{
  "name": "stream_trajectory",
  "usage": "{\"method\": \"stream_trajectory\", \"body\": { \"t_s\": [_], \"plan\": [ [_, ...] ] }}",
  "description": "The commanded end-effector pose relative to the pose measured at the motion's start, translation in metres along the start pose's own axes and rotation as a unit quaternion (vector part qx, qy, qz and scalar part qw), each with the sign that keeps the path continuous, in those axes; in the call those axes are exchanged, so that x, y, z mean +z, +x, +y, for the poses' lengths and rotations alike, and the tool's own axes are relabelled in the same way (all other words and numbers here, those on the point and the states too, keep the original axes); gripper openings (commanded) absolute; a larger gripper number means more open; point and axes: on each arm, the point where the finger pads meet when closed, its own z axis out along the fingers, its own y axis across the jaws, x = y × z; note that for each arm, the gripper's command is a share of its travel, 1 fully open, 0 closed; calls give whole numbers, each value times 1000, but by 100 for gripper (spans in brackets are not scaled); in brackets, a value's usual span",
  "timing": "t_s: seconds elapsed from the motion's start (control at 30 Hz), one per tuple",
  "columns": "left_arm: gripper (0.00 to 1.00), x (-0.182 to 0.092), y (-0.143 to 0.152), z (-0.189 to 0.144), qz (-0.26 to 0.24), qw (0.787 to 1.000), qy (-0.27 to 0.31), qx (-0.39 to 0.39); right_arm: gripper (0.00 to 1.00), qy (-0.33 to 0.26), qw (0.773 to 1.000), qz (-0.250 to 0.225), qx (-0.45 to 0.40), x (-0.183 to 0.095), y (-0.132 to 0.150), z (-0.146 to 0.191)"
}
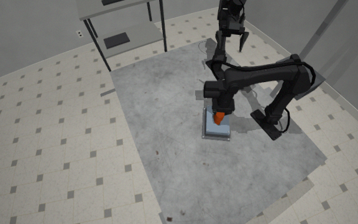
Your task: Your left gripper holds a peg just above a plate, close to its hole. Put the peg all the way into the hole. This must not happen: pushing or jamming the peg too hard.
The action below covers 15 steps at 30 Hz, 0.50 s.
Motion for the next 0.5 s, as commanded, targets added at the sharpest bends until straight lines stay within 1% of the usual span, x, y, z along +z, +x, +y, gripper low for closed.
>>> {"method": "stream_trajectory", "body": {
  "t_s": [0.0,0.1,0.17,0.33,0.47],
  "plan": [
    [40,-2,-1,-1,1,1000,-14,1,100,4,1000,-23,3,-13,-10,-1],
    [40,-1,-1,-1,0,1000,-14,2,100,4,1000,-23,3,-13,-10,-1],
    [40,5,-2,-1,0,1000,-6,3,100,4,1000,-23,3,-13,-10,-1],
    [40,2,-2,-1,0,1000,-15,3,100,4,1000,-23,3,-13,-10,-1],
    [40,10,-3,-2,0,1000,-4,4,100,4,1000,-23,3,-13,-10,-1]
  ]
}}
